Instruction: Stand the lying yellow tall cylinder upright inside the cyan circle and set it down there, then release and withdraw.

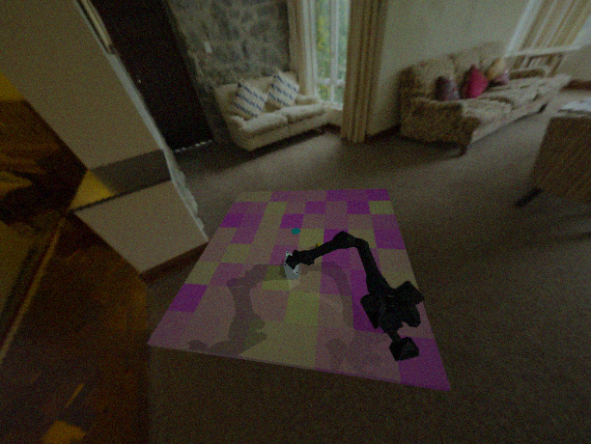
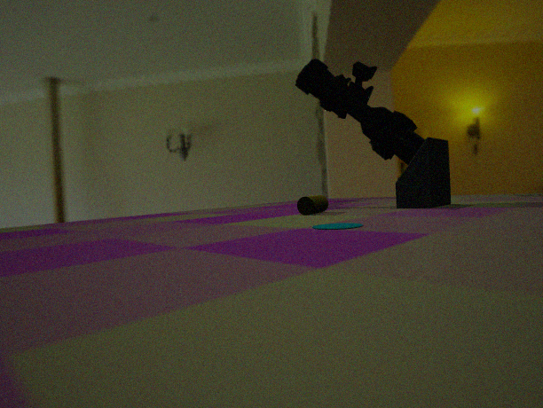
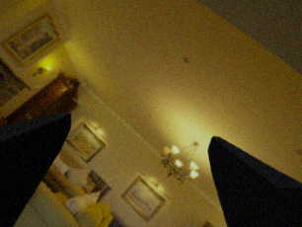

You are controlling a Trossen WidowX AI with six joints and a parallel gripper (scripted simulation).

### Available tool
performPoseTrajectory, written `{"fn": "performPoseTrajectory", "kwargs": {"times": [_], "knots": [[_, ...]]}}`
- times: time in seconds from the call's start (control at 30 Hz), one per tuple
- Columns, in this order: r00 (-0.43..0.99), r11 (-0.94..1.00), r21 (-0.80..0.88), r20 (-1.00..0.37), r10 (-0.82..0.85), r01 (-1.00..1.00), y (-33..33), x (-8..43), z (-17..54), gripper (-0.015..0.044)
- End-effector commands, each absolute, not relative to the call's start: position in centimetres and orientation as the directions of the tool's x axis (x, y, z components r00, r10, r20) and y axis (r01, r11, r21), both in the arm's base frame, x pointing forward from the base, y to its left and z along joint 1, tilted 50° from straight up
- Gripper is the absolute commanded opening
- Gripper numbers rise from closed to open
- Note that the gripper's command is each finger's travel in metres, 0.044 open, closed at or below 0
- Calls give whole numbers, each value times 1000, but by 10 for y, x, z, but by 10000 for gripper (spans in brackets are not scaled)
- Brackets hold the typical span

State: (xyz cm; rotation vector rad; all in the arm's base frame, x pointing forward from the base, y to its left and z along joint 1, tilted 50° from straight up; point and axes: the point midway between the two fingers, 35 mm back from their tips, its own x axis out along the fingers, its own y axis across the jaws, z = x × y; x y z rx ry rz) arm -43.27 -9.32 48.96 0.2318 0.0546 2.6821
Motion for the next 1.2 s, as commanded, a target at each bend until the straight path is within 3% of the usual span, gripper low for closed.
{"fn": "performPoseTrajectory", "kwargs": {"times": [0.0, 0.1, 0.57, 0.87, 1.17], "knots": [[-890, -903, 75, 153, 430, -424, -96, -432, 489, 374], [-926, -936, 65, 143, 351, -345, -128, -421, 487, 309], [-983, -985, 33, 74, -169, 172, -291, -307, 471, 309], [-871, -871, 24, 20, -490, 490, -360, -203, 458, 309], [-659, -660, 18, -41, -751, 751, -393, -85, 442, 309]]}}
